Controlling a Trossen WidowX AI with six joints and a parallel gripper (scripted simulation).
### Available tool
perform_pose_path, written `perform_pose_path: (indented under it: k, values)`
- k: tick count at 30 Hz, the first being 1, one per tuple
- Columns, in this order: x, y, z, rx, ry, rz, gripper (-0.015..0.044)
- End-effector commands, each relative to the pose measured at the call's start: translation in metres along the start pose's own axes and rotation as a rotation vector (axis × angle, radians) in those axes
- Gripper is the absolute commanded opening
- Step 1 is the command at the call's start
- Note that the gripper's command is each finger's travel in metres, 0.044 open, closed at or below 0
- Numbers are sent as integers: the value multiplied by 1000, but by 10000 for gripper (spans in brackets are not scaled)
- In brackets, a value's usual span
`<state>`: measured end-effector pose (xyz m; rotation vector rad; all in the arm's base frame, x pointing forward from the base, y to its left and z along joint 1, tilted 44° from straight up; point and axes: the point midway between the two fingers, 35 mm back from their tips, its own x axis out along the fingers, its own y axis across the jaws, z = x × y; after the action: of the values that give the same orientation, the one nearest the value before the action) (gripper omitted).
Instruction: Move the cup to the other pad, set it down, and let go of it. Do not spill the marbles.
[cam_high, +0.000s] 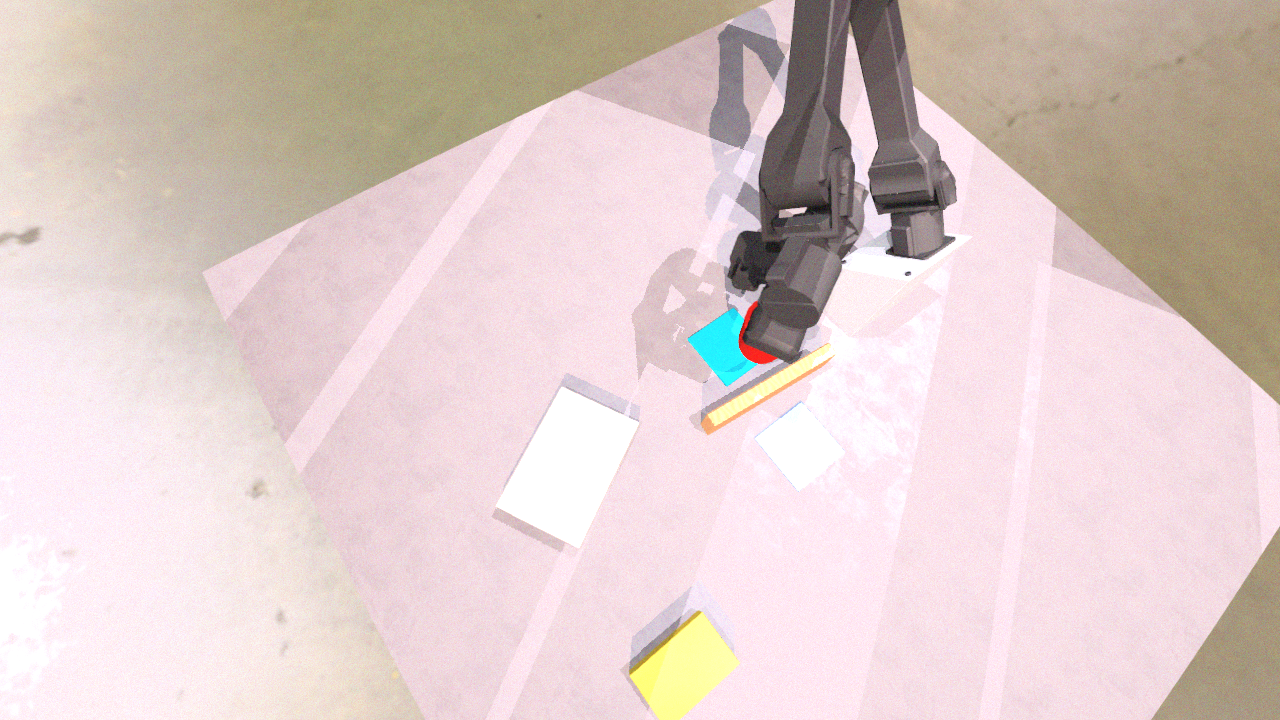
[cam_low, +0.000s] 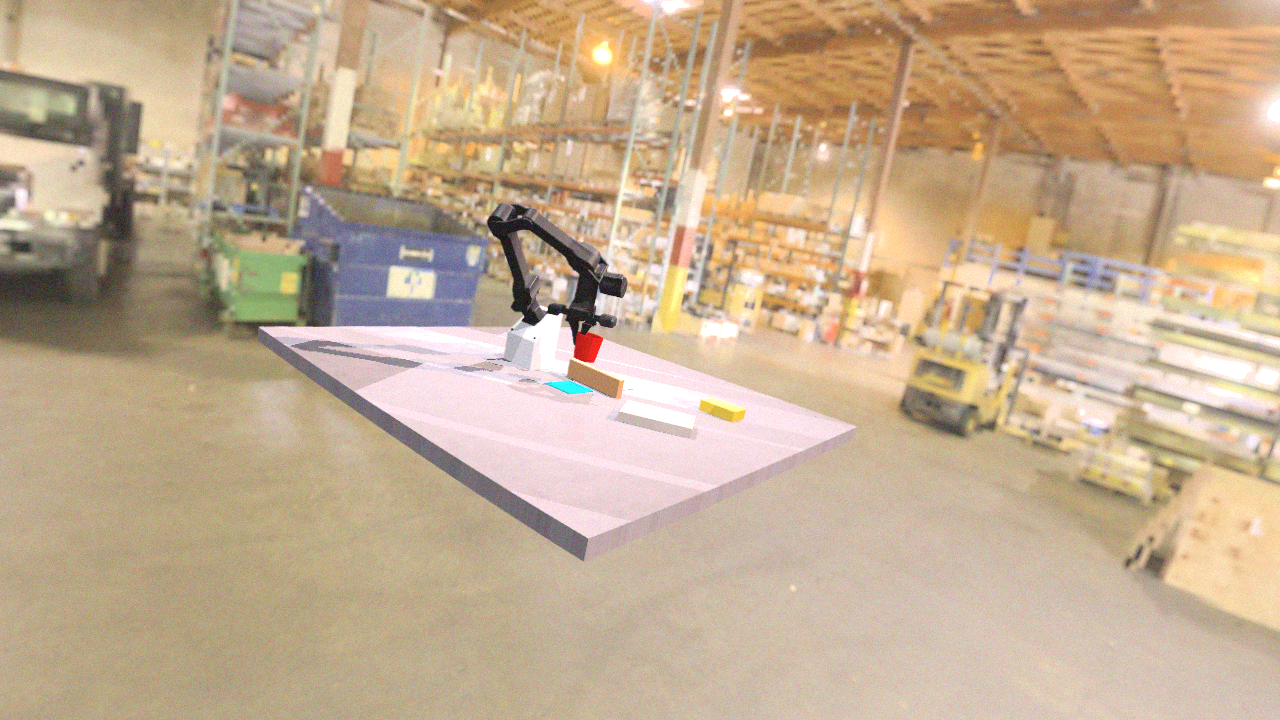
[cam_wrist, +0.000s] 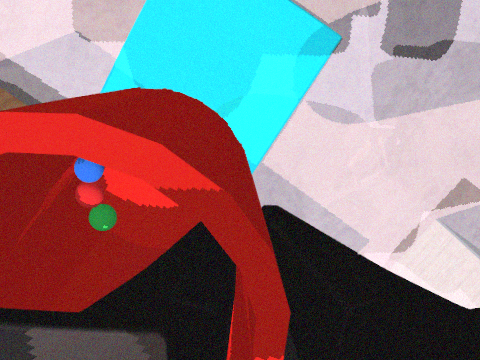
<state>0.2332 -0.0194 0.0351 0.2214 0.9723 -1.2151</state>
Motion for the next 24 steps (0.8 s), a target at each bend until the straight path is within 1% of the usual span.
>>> perform_pose_path:
  k: [1,14,24]
  values:
    - [-1,-5,7,-5,-4,3,0]
    - [-3,-22,29,-5,-6,2,0]
    - [7,-21,29,-5,-6,2,0]
